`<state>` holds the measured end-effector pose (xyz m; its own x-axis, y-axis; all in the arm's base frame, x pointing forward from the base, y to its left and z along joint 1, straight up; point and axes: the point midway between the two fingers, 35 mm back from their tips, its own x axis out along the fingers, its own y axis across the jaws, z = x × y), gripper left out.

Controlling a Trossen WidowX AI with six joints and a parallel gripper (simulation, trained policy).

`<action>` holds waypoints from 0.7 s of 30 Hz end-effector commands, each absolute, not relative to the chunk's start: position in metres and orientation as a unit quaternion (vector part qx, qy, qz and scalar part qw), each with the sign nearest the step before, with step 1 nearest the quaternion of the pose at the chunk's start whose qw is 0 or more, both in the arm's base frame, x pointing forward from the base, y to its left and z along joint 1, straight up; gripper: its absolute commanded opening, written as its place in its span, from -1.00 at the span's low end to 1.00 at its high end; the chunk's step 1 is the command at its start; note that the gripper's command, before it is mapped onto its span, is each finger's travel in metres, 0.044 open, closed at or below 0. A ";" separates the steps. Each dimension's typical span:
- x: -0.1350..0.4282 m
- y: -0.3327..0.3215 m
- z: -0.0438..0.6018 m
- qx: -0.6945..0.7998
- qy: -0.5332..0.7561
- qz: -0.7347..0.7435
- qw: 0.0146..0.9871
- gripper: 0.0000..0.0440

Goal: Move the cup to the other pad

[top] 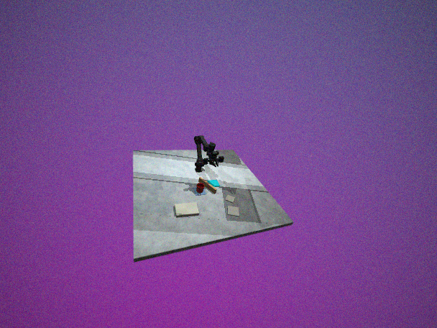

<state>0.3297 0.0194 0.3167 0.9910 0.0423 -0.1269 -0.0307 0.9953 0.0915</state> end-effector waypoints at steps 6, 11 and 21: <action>0.340 0.029 0.305 0.069 0.126 0.022 0.989 -0.59; 0.345 0.035 0.298 0.082 0.165 0.022 0.983 -0.59; 0.352 0.045 0.283 0.102 0.245 0.016 0.964 -0.62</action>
<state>0.3501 0.0436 0.2873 0.8950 0.0832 -0.4382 0.0064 0.9800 0.1991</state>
